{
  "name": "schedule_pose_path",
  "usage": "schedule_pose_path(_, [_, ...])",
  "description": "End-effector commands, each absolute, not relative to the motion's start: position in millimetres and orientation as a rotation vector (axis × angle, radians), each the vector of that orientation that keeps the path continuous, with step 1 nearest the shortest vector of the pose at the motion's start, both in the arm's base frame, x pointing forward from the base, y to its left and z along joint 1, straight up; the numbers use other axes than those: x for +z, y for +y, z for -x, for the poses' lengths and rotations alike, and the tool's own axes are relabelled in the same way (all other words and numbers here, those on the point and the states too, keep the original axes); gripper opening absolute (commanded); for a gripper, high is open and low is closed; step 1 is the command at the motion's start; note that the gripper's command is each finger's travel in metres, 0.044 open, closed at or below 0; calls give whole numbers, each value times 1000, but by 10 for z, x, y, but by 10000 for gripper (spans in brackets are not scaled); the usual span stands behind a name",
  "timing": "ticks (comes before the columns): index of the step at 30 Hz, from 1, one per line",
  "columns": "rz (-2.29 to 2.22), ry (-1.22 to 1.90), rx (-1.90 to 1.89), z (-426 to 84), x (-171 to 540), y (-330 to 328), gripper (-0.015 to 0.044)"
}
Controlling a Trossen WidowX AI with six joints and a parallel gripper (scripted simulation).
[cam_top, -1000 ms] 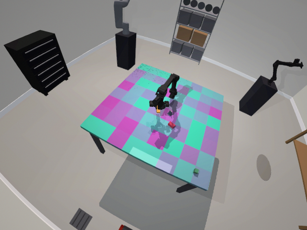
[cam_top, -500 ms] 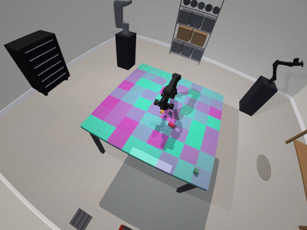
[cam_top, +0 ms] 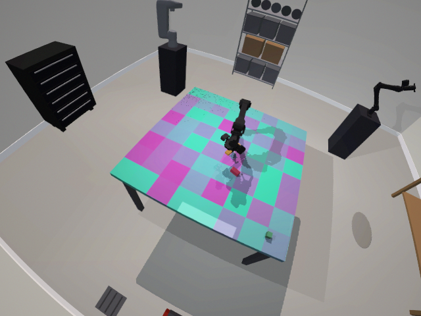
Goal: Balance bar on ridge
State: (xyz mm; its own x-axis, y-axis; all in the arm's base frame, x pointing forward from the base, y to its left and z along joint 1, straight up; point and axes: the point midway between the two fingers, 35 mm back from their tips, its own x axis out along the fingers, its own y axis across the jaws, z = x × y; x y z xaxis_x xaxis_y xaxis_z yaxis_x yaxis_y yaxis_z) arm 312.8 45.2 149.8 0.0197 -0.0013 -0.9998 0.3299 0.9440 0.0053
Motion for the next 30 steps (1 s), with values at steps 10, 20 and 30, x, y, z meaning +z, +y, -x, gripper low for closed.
schedule_pose_path(10, [-524,1481,-497,-2887,1495,609,0])
schedule_pose_path(20, [-525,1481,-499,-2881,1336,604,0])
schedule_pose_path(30, [-527,1480,-501,-2877,1171,585,0])
